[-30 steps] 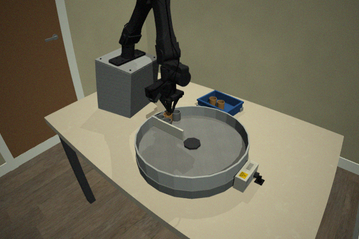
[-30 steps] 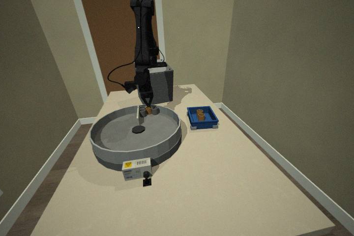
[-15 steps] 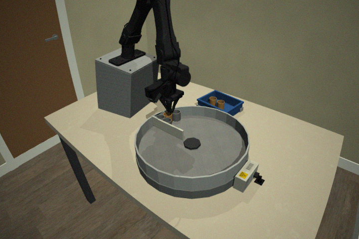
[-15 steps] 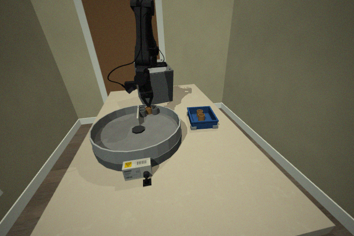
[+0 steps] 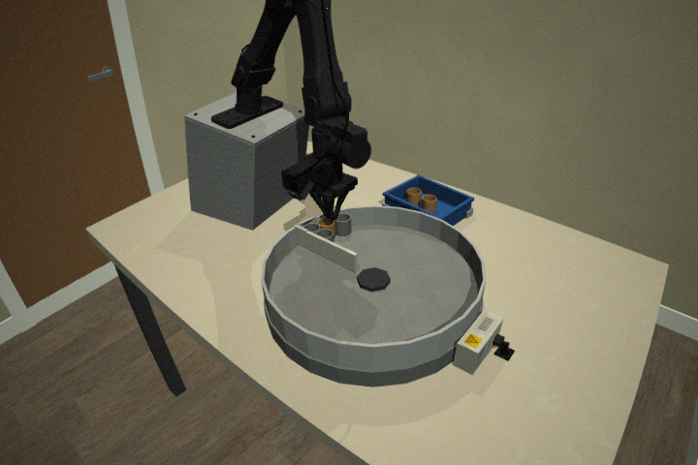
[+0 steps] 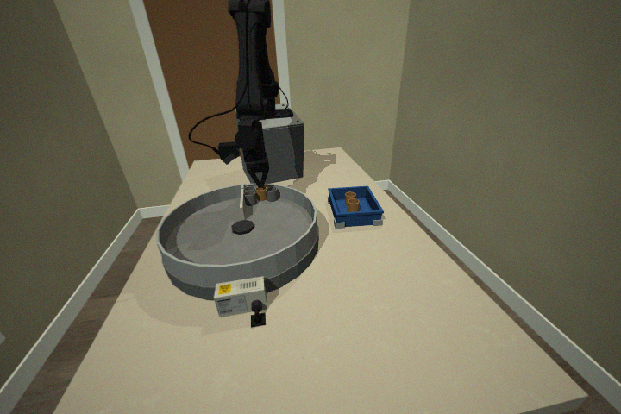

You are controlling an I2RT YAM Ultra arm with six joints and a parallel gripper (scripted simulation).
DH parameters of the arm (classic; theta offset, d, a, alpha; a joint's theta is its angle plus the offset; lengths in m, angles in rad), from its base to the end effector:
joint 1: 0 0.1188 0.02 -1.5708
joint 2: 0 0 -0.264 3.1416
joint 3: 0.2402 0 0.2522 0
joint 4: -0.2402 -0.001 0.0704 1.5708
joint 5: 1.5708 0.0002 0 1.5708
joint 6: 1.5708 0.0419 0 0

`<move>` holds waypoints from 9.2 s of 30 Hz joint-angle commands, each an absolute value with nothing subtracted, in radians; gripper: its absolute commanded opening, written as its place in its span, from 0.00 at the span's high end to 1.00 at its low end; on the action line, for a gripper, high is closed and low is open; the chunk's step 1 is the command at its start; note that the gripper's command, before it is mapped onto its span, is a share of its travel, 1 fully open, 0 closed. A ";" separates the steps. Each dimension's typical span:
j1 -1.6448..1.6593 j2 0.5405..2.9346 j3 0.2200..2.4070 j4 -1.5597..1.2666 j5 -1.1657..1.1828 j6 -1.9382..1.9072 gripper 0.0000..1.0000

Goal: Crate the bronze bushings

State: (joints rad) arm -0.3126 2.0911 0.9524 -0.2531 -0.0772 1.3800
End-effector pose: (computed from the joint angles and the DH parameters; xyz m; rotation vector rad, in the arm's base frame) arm 0.3135 -0.0969 0.0401 2.2526 2.0077 0.2381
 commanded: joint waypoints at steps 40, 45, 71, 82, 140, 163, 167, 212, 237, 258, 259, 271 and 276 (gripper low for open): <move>-0.328 2.080 0.980 -0.265 -0.069 1.369 0.87; -0.328 2.080 0.980 -0.265 -0.069 1.369 0.87; -0.312 2.113 0.983 -0.233 -0.067 1.382 0.87; -0.312 2.113 0.983 -0.233 -0.067 1.382 0.87; -0.315 2.100 0.991 -0.245 -0.065 1.384 0.87; -0.322 2.094 0.959 -0.239 -0.066 1.378 0.87; -0.322 2.094 0.959 -0.239 -0.066 1.378 0.87; -0.327 2.100 0.939 -0.229 -0.067 1.373 0.87; -0.326 2.159 0.932 -0.179 -0.066 1.376 0.87; -0.324 2.159 0.934 -0.172 -0.066 1.378 0.87; -0.324 2.159 0.934 -0.172 -0.066 1.378 0.87; -0.324 2.159 0.934 -0.172 -0.066 1.378 0.87; -0.324 2.159 0.934 -0.172 -0.066 1.378 0.87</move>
